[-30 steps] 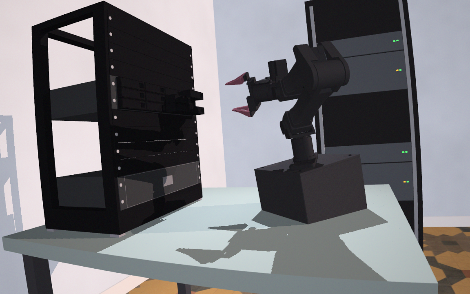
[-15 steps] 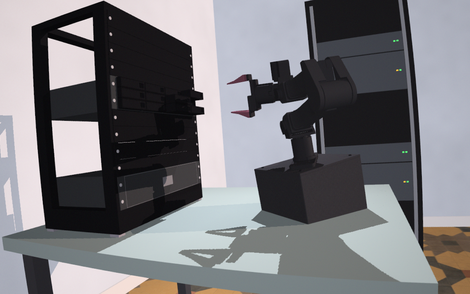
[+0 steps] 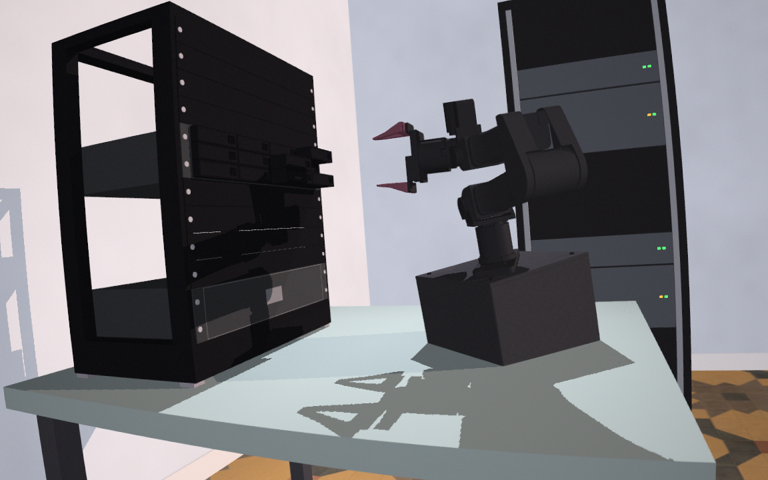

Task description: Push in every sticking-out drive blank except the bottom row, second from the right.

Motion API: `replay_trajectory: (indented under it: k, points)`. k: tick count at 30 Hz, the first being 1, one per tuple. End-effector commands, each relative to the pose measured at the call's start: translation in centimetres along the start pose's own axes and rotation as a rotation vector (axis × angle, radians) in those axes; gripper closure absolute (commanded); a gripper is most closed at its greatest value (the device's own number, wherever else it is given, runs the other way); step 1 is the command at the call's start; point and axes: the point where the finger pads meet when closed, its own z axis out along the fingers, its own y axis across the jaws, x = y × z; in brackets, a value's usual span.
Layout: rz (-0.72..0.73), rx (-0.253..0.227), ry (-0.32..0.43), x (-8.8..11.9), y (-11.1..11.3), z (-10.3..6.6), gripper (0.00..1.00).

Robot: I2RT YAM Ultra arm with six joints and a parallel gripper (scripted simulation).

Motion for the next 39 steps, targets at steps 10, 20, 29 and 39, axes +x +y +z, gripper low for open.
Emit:
replay_trajectory:
  k: [10,20,29,39]
  points:
    - [-0.002,-0.020,-0.006,0.42,0.94,-0.41,0.00]
    - [-0.007,-0.020,-0.006,0.43,0.96,-0.42,0.00]
    - [-0.008,-0.020,-0.006,0.45,1.00,-0.41,0.00]
    - [-0.005,-0.019,0.002,0.79,1.24,0.18,0.00]
